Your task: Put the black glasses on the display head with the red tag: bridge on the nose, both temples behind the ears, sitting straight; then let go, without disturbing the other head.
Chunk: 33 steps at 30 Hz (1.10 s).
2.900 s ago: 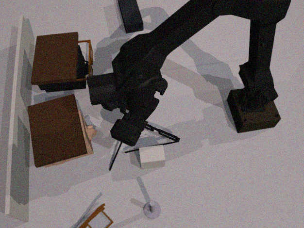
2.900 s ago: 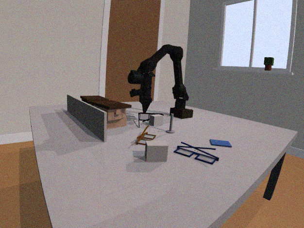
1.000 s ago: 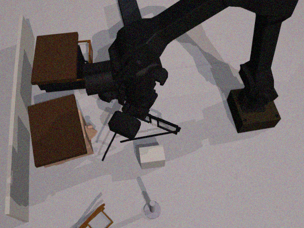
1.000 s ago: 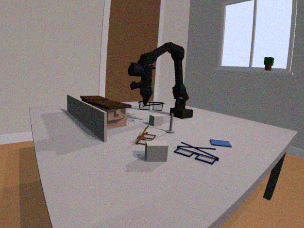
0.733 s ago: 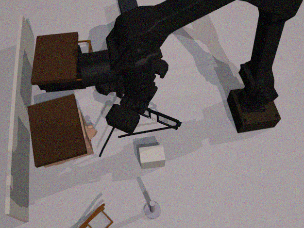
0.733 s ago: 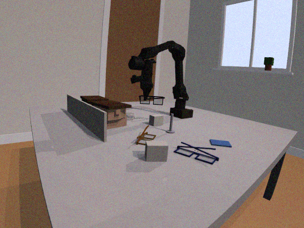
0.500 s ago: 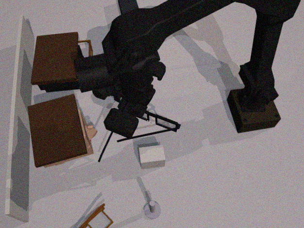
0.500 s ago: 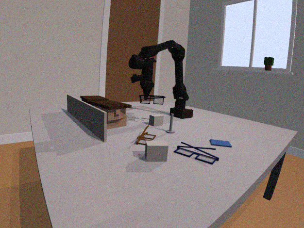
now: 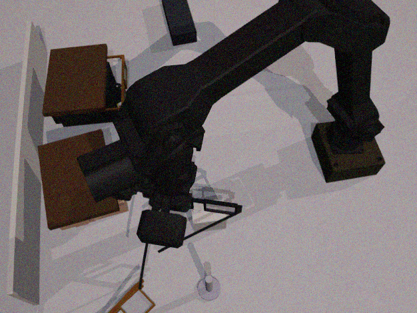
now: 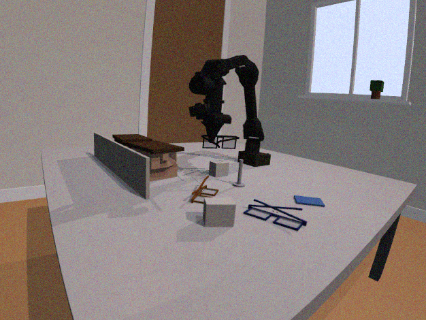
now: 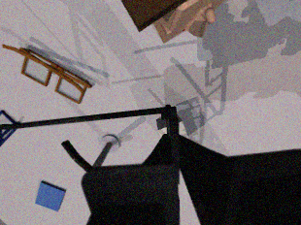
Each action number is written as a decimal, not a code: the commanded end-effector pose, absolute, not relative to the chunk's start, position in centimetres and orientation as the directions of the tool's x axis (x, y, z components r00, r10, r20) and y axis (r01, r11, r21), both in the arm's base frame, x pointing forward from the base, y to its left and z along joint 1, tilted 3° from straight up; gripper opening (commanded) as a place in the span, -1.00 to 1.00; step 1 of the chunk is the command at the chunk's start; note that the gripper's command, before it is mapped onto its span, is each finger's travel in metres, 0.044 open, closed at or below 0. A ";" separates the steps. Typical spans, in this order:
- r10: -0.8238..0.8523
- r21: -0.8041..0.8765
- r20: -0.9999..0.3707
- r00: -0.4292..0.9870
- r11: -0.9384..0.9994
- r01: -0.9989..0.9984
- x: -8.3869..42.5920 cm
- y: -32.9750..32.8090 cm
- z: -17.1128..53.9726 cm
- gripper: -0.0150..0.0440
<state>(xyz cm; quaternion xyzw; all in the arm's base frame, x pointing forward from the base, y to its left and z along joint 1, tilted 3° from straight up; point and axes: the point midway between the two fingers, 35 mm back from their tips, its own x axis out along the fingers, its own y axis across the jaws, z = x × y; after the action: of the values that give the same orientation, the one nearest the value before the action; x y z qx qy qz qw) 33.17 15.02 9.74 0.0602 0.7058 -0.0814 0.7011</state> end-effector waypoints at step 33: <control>-0.017 -0.016 -1.000 -0.010 0.999 -0.033 32.7 23.7 3.3 -0.49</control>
<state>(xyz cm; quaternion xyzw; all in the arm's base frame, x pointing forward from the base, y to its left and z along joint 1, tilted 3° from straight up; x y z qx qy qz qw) 32.88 23.73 4.37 -0.0162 0.7089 0.0035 0.7051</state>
